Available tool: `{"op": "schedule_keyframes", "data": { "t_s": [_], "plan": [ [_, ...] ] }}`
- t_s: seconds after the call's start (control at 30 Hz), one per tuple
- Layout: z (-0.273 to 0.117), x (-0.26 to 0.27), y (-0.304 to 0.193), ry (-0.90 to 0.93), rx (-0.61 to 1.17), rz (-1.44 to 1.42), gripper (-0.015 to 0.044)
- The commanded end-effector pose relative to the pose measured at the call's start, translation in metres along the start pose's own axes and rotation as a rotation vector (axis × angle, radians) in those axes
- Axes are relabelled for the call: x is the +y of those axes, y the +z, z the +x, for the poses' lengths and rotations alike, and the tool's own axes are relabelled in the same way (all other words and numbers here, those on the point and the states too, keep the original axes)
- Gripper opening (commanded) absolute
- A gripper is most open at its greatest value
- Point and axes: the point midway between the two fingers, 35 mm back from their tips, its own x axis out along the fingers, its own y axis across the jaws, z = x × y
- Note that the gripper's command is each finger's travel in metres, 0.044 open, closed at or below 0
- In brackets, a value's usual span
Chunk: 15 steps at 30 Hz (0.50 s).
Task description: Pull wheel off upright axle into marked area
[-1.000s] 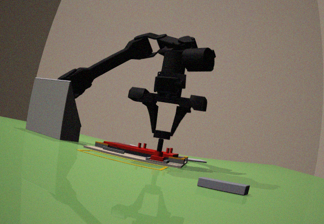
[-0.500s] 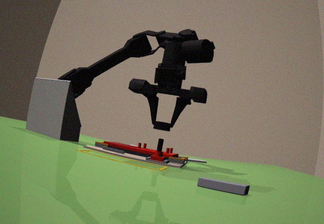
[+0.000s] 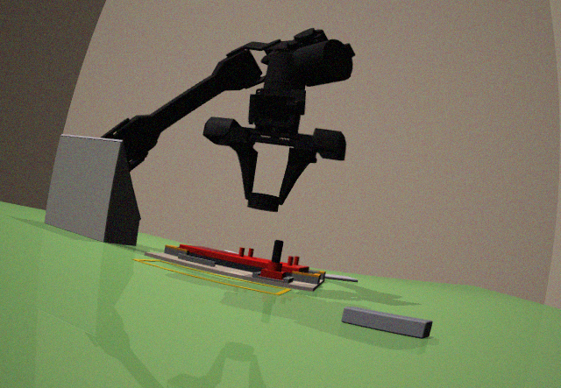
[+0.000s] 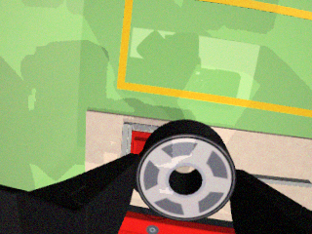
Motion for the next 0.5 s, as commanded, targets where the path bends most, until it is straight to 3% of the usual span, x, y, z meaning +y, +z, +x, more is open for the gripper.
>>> {"op": "schedule_keyframes", "data": {
  "t_s": [0.0,0.23,0.47],
  "plan": [
    [-0.002,-0.014,0.023,-0.001,-0.003,0.001,0.0000],
    [-0.003,-0.037,0.054,-0.001,-0.001,-0.003,0.0000],
    [0.004,-0.037,0.055,-0.001,-0.001,-0.003,0.0000]
  ]
}}
